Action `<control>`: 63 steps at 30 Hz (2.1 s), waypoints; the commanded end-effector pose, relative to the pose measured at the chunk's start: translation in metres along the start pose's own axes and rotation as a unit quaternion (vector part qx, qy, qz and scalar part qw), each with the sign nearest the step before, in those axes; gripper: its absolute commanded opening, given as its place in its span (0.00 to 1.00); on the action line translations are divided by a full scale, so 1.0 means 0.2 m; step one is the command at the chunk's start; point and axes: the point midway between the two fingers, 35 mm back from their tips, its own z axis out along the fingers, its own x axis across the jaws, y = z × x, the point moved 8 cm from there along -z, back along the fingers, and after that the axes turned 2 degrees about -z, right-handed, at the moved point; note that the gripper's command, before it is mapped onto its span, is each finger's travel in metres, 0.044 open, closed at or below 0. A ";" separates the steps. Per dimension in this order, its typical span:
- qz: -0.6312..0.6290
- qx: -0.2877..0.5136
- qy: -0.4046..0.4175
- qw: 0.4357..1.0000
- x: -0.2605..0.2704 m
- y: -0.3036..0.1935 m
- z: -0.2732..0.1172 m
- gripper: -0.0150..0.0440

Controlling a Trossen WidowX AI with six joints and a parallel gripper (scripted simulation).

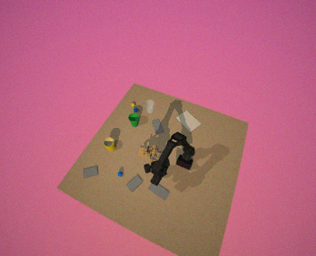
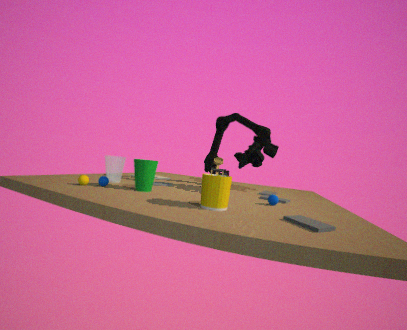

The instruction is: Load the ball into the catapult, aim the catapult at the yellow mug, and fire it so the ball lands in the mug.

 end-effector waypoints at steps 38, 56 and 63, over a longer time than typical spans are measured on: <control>0.478 -0.219 0.007 0.851 -0.40 -0.42 0.19 1.00; 0.703 -0.280 -0.009 0.653 -0.59 -0.77 0.30 1.00; 0.775 -0.297 -0.016 0.558 -0.64 -0.94 0.36 1.00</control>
